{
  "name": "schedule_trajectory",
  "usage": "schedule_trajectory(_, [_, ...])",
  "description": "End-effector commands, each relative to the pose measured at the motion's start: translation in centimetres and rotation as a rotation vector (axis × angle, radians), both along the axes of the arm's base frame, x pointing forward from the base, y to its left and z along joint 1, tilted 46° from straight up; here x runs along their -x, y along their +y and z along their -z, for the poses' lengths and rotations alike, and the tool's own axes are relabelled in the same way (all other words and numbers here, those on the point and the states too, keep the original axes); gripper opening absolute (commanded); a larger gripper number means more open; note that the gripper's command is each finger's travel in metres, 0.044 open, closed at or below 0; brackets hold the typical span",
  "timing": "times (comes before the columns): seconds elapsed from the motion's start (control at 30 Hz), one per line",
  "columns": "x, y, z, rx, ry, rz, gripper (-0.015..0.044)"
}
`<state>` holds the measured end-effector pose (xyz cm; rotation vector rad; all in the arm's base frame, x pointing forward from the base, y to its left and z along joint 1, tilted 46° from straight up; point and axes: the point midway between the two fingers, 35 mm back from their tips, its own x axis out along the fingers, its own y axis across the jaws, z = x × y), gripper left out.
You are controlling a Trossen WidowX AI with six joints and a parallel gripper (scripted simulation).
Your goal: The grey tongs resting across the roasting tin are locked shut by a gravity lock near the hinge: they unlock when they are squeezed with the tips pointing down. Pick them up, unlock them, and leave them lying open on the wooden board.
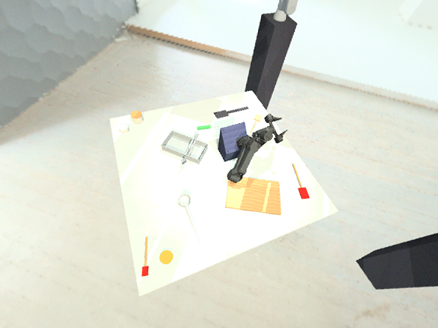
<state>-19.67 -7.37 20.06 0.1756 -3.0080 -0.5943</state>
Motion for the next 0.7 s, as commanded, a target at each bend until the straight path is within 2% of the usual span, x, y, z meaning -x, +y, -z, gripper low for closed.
schedule_trajectory(0.0, [0.0, -0.2, 0.0, -0.019, -0.002, -0.01, 0.0426])
schedule_trajectory(0.13, [-0.5, -3.4, 0.1, -0.281, -0.022, -0.155, 0.044])
schedule_trajectory(0.27, [-2.2, -8.8, 0.6, -0.728, 0.019, -0.426, 0.044])
schedule_trajectory(0.43, [-6.3, -15.3, 2.1, -1.254, 0.207, -0.801, 0.044])
schedule_trajectory(0.67, [-11.3, -19.8, 4.0, -1.646, 0.5, -1.132, 0.044])
